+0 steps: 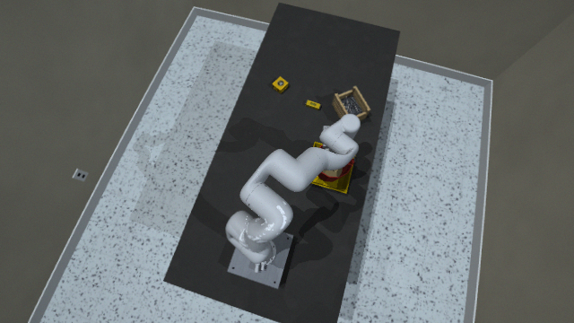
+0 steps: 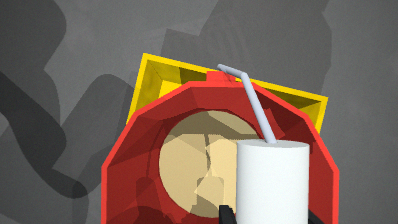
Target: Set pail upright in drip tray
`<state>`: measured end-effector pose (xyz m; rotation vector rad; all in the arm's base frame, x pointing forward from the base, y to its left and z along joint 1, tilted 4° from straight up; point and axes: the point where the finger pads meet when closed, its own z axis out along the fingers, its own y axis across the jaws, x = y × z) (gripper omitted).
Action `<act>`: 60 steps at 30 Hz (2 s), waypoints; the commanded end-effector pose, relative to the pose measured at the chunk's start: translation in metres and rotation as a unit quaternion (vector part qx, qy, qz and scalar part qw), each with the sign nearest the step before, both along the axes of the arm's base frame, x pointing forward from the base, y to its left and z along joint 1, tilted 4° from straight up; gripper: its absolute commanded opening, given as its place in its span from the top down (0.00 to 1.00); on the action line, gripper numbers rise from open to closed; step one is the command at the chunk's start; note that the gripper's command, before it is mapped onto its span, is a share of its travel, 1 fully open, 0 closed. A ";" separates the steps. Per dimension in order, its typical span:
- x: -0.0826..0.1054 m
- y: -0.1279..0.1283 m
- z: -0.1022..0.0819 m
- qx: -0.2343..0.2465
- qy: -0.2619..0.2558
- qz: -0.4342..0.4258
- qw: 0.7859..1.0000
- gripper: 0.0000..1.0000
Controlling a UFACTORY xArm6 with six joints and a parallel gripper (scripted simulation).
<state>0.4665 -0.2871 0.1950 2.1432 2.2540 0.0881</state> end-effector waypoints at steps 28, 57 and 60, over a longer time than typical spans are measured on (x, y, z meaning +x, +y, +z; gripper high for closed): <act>0.002 -0.001 -0.006 -0.002 -0.003 0.000 1.000 1.00; 0.002 -0.001 -0.007 -0.002 -0.003 0.000 1.000 0.00; 0.002 -0.001 -0.007 -0.002 -0.003 0.000 1.000 0.00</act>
